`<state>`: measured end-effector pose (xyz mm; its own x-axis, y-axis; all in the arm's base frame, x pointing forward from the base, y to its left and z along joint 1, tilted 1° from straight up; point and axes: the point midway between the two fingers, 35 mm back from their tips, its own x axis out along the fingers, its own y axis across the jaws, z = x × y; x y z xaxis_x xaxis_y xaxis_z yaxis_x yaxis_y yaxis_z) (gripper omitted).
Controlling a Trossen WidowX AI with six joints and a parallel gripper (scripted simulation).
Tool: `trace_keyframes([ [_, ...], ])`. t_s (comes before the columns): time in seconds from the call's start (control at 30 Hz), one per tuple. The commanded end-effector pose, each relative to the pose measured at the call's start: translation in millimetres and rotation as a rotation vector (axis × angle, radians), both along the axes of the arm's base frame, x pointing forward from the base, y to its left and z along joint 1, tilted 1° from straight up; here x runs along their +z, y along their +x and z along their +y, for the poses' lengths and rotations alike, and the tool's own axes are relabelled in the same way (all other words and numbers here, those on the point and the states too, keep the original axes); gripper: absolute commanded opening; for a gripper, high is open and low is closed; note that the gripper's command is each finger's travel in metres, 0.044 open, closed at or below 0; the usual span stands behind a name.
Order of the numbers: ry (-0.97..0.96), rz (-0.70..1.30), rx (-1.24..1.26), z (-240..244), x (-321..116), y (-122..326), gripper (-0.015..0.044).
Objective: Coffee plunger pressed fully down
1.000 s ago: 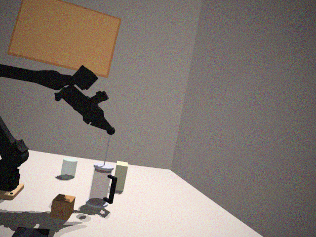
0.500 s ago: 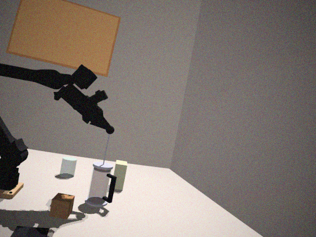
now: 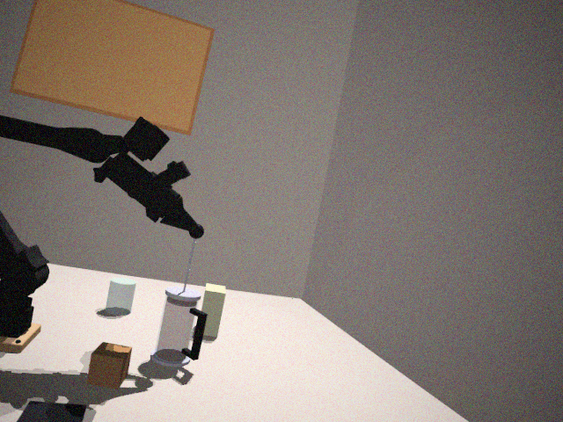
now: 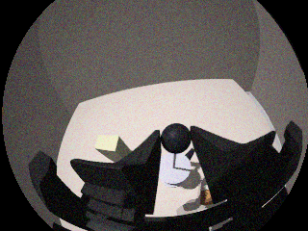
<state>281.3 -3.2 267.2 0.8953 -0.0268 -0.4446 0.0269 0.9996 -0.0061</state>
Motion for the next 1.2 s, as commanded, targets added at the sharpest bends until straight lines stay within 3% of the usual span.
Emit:
trace_keyframes([
  [0.0, -0.005, 0.032, 0.005, 0.1, -18.8, 1.6, 0.0116],
  [1.17, -0.005, 0.031, 0.005, -1.1, -75.9, 9.2, 0.0116],
])
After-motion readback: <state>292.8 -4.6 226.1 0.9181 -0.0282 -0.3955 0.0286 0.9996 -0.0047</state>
